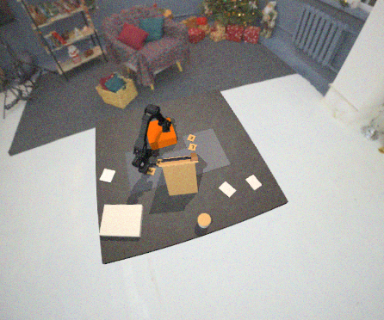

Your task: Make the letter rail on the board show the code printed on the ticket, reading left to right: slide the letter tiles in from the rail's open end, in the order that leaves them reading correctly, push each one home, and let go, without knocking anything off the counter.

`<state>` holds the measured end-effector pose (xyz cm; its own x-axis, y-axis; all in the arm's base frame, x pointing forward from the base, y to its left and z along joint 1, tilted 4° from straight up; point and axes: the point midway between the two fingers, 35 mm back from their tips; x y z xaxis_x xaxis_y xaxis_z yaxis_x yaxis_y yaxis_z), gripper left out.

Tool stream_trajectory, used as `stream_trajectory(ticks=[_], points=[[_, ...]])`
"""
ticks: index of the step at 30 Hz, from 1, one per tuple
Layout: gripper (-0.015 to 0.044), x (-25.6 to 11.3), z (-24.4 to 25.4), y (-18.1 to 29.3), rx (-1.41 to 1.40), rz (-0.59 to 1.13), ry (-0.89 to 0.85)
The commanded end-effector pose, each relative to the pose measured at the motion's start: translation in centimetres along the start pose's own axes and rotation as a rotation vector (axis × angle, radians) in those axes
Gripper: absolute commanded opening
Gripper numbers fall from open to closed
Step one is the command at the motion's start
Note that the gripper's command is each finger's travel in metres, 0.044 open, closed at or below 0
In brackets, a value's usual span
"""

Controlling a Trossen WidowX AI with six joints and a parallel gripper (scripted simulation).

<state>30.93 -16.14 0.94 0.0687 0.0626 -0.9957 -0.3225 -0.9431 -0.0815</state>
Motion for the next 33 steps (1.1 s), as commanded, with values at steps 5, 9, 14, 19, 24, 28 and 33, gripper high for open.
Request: stream_trajectory(ticks=[5, 9, 14, 19, 24, 28, 33], points=[[0.034, 0.7, -0.8, 0.0, 0.004, 0.013, 0.005], [0.034, 2.9, -0.8, 0.0, 0.004, 0.013, 0.005], [0.034, 3.5, -0.8, 0.0, 0.004, 0.013, 0.005], [0.034, 3.5, -0.8, 0.0, 0.004, 0.013, 0.005], [0.034, 3.5, -0.8, 0.0, 0.004, 0.013, 0.005], [0.034, 3.8, -0.8, 0.0, 0.004, 0.013, 0.005], [0.034, 4.5, -0.8, 0.0, 0.004, 0.013, 0.005]])
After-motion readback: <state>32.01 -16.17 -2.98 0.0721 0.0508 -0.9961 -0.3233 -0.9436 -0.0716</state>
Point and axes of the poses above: the point midway between the two fingers, 35 mm back from their tips, its own x axis out along the fingers, its own z axis across the jaws, y = z × x, and after that the axes turned 3 degrees about -x, right-handed
